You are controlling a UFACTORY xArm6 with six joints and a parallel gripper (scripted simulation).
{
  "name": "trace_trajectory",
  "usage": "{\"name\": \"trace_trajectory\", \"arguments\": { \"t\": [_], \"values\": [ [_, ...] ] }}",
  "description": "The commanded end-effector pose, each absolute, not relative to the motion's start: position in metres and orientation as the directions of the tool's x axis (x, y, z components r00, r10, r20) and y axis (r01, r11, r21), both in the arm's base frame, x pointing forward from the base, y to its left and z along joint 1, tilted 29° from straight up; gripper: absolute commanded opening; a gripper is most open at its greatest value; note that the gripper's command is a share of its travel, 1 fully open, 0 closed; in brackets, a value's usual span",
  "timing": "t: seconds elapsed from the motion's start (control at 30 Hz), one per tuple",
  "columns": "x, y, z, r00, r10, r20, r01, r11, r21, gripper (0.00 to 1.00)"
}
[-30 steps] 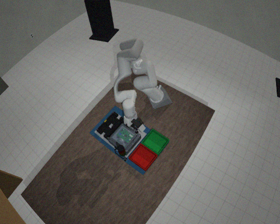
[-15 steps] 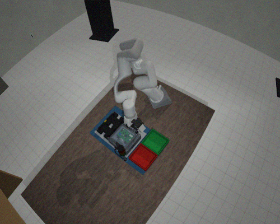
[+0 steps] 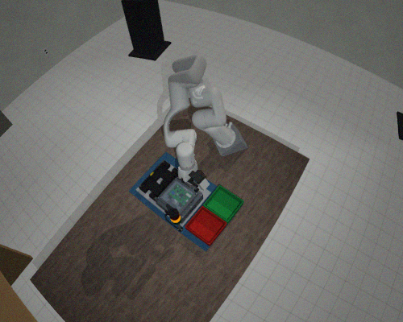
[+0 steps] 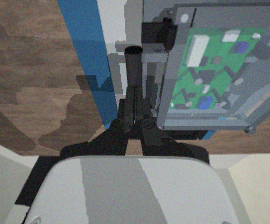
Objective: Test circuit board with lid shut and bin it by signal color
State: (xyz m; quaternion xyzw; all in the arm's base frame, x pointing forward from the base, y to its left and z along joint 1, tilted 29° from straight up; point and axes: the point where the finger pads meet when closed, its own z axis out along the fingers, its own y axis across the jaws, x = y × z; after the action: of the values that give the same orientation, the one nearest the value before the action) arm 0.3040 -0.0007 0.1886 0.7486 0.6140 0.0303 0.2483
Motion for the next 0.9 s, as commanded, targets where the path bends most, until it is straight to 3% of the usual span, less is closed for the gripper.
{"name": "trace_trajectory", "arguments": {
  "t": [0.0,0.87],
  "values": [
    [0.303,0.002,0.195,0.245,0.935,-0.258,0.903,-0.123,0.411,0.00],
    [0.271,0.032,0.274,0.245,0.935,-0.258,0.903,-0.123,0.411,0.00]
  ]
}}
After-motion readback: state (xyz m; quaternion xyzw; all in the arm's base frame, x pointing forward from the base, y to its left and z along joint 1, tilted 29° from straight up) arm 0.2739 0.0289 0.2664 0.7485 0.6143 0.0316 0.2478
